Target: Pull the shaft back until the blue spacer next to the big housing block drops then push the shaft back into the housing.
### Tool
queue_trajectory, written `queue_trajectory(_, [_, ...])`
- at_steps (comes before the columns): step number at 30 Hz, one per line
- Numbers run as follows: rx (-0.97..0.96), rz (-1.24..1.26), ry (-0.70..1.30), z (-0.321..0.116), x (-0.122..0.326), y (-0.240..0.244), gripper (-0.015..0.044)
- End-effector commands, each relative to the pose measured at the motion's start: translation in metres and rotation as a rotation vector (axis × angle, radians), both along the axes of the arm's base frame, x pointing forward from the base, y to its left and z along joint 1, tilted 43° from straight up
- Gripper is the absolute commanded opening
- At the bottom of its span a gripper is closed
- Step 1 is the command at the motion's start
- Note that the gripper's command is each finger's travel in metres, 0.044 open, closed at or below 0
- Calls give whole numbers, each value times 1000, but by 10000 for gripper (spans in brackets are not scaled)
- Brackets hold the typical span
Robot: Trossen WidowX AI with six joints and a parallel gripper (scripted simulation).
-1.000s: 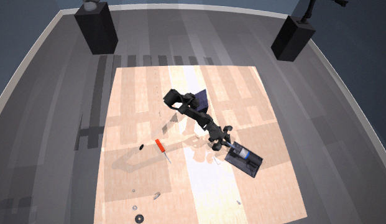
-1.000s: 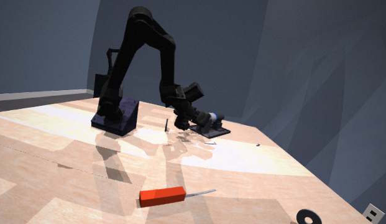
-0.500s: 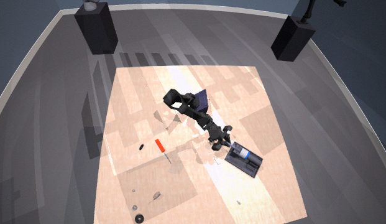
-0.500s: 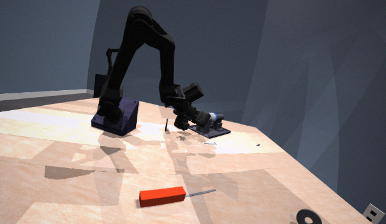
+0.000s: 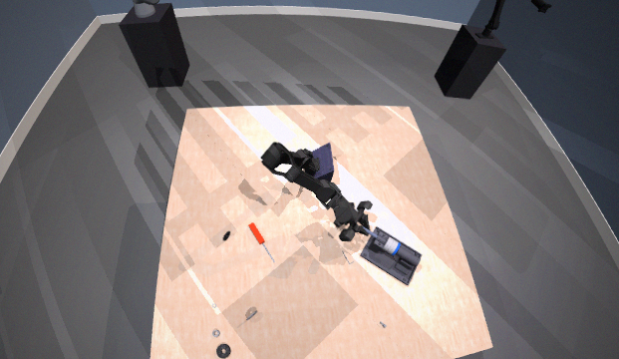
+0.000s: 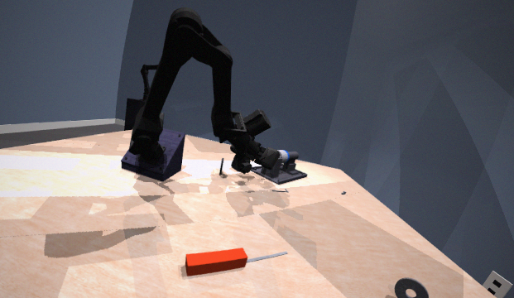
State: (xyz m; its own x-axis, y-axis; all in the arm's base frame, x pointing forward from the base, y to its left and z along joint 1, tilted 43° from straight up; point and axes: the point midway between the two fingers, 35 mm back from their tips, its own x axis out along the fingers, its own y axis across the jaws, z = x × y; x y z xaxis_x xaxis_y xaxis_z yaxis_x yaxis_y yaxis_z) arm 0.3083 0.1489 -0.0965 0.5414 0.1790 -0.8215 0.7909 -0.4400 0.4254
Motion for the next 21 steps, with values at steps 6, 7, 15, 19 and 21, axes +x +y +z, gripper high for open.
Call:
queue_trajectory(6, [-2,2,1,0,-1,-1,0])
queue_trajectory(7, [-2,2,1,0,-1,-1,0])
queue_trajectory(15, [-2,2,1,1,-2,-2,0])
queue_trajectory(19, [-2,2,1,1,-2,-2,0])
queue_trajectory(21, [-2,2,1,1,-2,-2,0])
